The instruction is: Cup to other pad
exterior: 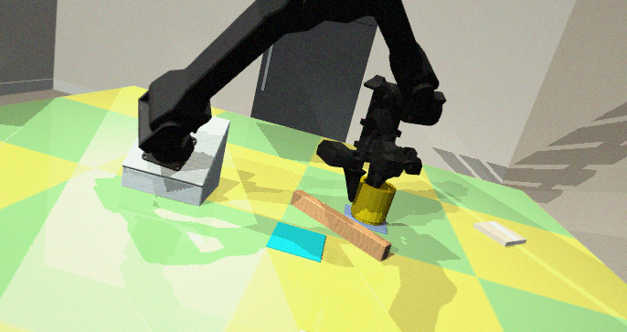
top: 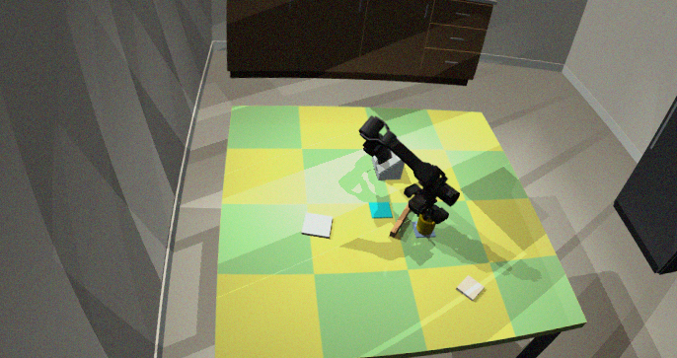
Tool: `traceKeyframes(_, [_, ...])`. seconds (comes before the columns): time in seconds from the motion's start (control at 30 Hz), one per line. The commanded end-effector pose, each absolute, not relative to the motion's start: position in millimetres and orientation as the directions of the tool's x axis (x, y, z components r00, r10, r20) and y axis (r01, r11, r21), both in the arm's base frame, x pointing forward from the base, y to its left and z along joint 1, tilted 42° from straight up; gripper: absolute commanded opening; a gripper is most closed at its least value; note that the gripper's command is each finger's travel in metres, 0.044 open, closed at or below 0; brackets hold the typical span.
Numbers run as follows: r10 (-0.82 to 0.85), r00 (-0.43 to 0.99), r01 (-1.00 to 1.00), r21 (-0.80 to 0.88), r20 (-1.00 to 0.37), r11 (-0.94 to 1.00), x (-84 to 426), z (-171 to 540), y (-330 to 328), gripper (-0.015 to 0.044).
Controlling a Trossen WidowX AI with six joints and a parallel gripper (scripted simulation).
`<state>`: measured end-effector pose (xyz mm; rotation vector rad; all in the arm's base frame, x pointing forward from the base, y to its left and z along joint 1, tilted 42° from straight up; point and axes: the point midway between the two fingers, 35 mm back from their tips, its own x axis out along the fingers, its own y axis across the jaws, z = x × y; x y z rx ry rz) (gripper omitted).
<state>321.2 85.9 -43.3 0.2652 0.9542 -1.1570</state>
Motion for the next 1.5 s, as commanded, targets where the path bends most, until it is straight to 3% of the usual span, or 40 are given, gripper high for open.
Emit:
traceKeyframes(0.0, [-0.655,0.077,0.863,-0.278,-0.752,0.422,321.4,-43.1,86.1,0.0107])
traceKeyframes(0.53, [-0.655,0.077,0.863,-0.278,-0.752,0.422,321.4,-43.1,86.1,0.0])
traceKeyframes(1.47, [-0.665,0.074,0.856,-0.295,-0.743,0.425,310.7,-7.8,118.9,0.0])
